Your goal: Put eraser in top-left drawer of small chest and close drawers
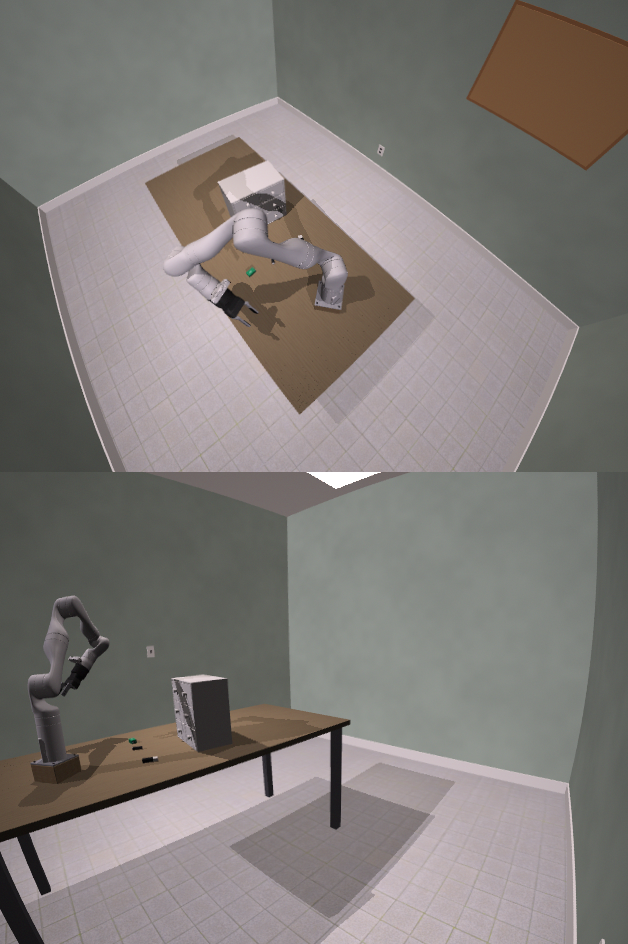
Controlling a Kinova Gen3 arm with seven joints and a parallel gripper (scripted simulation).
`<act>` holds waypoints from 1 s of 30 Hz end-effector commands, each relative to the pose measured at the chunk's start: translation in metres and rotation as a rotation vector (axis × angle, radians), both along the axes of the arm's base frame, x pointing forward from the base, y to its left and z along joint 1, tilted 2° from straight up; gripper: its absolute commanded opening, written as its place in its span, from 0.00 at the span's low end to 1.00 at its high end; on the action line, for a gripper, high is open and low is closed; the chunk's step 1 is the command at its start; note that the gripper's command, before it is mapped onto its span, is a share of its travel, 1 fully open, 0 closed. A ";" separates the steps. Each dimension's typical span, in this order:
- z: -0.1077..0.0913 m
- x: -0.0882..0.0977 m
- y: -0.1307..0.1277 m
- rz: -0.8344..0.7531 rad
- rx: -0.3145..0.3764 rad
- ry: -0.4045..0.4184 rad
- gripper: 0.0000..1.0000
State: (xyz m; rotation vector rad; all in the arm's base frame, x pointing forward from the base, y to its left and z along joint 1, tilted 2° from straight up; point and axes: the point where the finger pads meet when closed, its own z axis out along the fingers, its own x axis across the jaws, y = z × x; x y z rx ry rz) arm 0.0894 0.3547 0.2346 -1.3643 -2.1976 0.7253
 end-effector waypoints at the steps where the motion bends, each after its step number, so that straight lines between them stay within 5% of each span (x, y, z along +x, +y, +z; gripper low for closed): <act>1: 0.001 0.000 0.000 0.000 0.002 -0.001 1.00; 20: 0.001 0.005 -0.002 -0.007 0.006 -0.012 1.00; 23: 0.006 0.033 -0.014 -0.044 0.028 -0.073 1.00; 26: 0.017 0.086 -0.045 -0.118 0.062 -0.195 1.00; 27: 0.017 0.086 -0.045 -0.118 0.062 -0.195 1.00; 29: 0.030 0.129 -0.079 -0.184 0.083 -0.301 1.00; 30: 0.030 0.129 -0.079 -0.184 0.083 -0.301 1.00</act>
